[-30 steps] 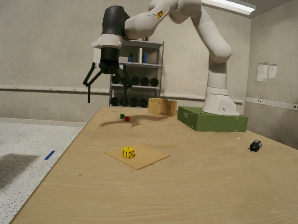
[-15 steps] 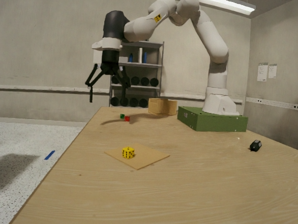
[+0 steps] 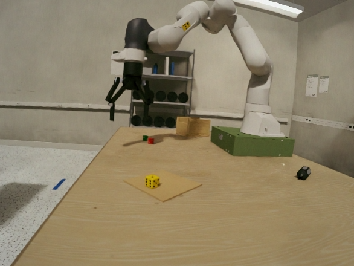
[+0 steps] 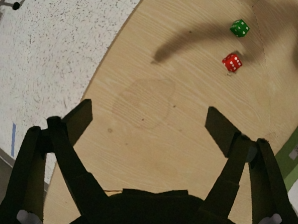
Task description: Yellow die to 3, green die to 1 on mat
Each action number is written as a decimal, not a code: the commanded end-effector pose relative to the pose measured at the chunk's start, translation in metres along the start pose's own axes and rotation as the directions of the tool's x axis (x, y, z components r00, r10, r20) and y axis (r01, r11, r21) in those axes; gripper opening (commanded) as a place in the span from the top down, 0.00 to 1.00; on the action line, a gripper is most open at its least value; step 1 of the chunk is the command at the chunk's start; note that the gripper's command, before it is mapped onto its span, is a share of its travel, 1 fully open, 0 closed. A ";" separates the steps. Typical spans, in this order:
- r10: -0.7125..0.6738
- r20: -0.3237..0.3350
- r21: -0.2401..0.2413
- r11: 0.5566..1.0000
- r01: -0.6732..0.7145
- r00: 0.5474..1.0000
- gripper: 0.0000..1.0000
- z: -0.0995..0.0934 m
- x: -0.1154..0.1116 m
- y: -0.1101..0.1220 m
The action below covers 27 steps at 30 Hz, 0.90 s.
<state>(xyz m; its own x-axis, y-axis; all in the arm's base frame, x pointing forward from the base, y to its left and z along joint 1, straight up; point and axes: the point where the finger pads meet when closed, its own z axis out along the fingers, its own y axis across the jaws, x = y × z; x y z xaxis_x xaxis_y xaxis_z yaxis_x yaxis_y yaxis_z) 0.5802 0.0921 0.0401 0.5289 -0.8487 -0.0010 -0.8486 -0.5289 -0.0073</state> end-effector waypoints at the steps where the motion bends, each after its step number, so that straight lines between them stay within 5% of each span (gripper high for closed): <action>1: -0.173 0.009 0.001 0.985 0.173 0.985 0.00 0.001 0.008 0.009; 17: -0.350 0.008 0.002 0.937 0.350 0.937 0.00 0.002 0.042 0.038; 27: -0.501 0.007 0.002 0.865 0.501 0.865 0.00 0.003 0.070 0.067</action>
<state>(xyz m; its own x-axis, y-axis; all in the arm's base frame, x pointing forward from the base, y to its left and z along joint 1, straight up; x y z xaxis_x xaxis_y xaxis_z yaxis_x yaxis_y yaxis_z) 0.5644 0.0046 0.0373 0.7992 -0.6011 0.0022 -0.6011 -0.7991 -0.0085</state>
